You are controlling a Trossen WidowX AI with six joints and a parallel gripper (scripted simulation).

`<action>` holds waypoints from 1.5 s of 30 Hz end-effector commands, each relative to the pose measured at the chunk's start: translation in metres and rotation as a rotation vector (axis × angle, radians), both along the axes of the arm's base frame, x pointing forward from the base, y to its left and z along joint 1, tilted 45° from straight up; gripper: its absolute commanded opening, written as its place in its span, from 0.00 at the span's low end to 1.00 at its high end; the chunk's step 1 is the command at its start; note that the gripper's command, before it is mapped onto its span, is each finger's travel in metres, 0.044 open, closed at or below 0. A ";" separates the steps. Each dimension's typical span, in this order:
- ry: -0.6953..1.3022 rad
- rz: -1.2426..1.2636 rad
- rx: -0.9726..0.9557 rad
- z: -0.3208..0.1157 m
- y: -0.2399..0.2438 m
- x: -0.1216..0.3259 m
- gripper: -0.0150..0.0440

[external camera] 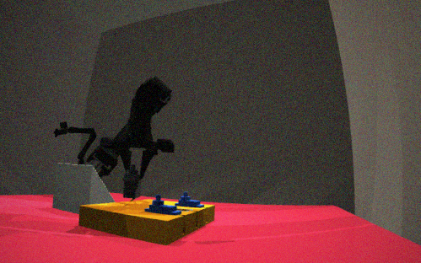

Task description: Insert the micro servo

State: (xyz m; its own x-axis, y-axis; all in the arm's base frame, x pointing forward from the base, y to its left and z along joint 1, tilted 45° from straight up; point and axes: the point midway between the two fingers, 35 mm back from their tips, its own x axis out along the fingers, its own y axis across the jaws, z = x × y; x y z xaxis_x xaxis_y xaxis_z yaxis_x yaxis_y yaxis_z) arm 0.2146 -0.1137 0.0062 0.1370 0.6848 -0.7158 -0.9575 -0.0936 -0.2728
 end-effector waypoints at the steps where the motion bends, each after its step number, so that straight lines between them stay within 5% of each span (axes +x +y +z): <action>1: -0.005 -0.008 -0.002 0.015 0.012 0.004 0.25; 15: 0.034 -0.048 0.008 0.041 0.039 0.009 0.25; 45: 0.738 -0.783 0.153 0.041 0.039 0.009 0.25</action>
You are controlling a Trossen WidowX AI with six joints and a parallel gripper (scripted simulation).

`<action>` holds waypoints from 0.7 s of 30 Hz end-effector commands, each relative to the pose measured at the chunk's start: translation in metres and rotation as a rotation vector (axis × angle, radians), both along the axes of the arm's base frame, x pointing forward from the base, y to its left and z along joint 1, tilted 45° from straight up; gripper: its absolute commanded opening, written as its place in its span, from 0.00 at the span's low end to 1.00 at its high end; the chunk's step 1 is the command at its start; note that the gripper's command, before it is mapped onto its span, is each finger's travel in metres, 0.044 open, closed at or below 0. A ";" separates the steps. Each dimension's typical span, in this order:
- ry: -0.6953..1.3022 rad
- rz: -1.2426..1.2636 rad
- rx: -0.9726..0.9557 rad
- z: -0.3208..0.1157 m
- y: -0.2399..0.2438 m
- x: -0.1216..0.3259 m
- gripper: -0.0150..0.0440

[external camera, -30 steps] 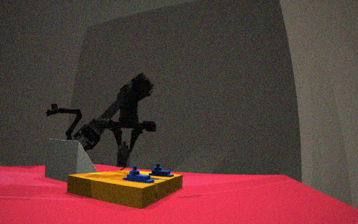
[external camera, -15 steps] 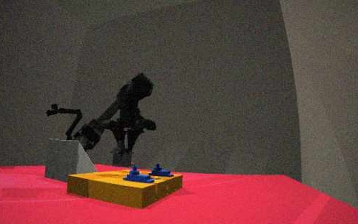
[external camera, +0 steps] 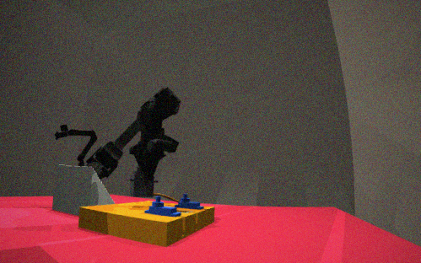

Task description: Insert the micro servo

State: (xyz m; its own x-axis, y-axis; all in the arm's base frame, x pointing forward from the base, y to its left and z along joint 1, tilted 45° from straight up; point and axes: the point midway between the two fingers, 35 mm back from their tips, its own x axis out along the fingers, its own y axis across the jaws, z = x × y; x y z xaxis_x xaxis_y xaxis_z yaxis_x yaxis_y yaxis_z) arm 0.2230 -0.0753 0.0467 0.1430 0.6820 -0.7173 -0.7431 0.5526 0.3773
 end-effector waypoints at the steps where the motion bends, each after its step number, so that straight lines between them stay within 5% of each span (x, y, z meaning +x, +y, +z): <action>1: 0.094 -0.103 0.023 0.001 0.000 0.000 0.25; 21: 0.567 -0.598 0.123 0.001 0.000 0.000 0.25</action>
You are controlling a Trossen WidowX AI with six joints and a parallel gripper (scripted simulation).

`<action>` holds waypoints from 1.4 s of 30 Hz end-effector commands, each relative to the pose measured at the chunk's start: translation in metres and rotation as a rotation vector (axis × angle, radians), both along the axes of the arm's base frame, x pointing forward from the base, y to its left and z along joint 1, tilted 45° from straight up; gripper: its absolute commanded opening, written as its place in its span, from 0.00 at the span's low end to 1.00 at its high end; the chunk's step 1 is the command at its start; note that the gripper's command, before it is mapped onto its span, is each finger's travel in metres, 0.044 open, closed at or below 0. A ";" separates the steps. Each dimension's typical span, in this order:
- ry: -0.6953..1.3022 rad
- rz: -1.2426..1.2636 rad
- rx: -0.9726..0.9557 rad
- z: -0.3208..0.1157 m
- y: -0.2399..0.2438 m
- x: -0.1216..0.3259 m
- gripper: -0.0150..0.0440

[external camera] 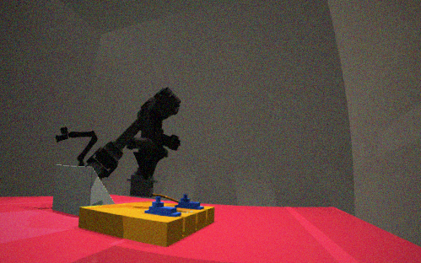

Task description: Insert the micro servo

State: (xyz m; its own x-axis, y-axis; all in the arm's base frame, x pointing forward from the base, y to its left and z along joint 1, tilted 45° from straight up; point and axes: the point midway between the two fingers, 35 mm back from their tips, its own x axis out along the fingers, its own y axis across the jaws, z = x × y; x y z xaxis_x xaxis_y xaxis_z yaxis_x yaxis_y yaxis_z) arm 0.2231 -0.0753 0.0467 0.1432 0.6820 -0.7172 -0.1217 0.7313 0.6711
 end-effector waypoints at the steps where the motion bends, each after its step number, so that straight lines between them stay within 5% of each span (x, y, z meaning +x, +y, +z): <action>1: 0.094 -0.103 0.023 0.001 0.000 0.000 0.25; 14: 0.176 -0.189 0.040 0.001 -0.001 0.007 0.25; 42: 0.170 -0.189 0.040 0.004 -0.021 0.107 0.25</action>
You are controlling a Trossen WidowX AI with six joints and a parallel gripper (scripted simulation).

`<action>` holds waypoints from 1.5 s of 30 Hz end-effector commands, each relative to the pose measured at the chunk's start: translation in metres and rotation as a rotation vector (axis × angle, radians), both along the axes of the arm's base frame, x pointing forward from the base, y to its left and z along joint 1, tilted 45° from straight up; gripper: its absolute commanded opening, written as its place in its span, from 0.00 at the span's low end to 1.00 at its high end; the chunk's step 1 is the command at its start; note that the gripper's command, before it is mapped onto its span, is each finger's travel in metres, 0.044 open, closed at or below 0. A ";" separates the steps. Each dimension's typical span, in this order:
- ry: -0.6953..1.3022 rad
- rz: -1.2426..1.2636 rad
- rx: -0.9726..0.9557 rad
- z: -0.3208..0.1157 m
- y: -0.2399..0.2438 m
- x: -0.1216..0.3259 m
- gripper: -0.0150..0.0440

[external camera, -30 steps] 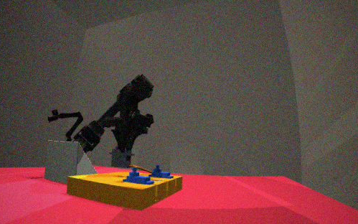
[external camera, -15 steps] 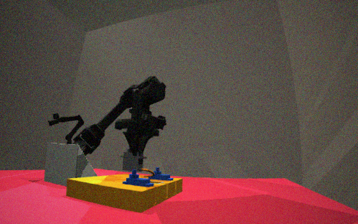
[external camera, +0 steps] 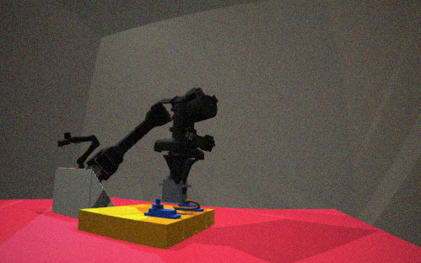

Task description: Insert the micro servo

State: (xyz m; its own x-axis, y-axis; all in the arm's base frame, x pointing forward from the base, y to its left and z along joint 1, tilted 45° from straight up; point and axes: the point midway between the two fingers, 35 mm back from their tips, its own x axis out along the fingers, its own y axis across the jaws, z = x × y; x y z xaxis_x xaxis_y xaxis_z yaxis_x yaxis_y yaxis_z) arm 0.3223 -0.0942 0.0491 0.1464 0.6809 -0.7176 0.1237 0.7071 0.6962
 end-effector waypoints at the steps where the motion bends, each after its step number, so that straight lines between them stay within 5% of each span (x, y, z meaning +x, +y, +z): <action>1: 0.003 -0.009 0.005 0.001 -0.002 0.009 0.25; 45: 0.002 -0.009 0.006 -0.024 0.023 0.015 0.25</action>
